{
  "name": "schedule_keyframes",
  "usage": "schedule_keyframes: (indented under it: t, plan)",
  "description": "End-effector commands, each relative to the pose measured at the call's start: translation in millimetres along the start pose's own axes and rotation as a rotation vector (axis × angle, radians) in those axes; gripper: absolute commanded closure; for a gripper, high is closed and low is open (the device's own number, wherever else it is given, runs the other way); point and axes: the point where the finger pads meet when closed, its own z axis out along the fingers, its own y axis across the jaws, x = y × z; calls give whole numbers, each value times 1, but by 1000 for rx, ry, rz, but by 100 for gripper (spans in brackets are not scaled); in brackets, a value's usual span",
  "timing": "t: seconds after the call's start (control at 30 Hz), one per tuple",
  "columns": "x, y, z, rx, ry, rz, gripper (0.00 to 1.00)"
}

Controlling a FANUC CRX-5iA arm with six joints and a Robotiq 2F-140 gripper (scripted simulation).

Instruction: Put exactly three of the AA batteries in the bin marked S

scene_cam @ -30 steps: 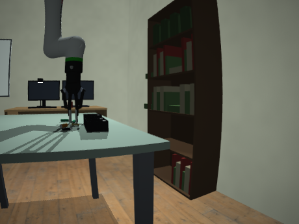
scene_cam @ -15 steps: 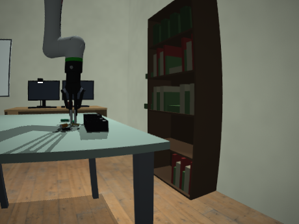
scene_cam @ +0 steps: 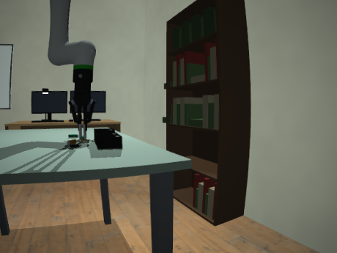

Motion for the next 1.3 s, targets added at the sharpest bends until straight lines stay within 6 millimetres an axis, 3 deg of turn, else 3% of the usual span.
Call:
schedule_keyframes:
  t: [0.0, 0.73, 1.27]
  plan:
    - [0, 0, 0, 0, 0, 0, 95]
    - [0, 0, -60, 0, 0, 0, 95]
    - [0, 0, -67, 0, 0, 0, 95]
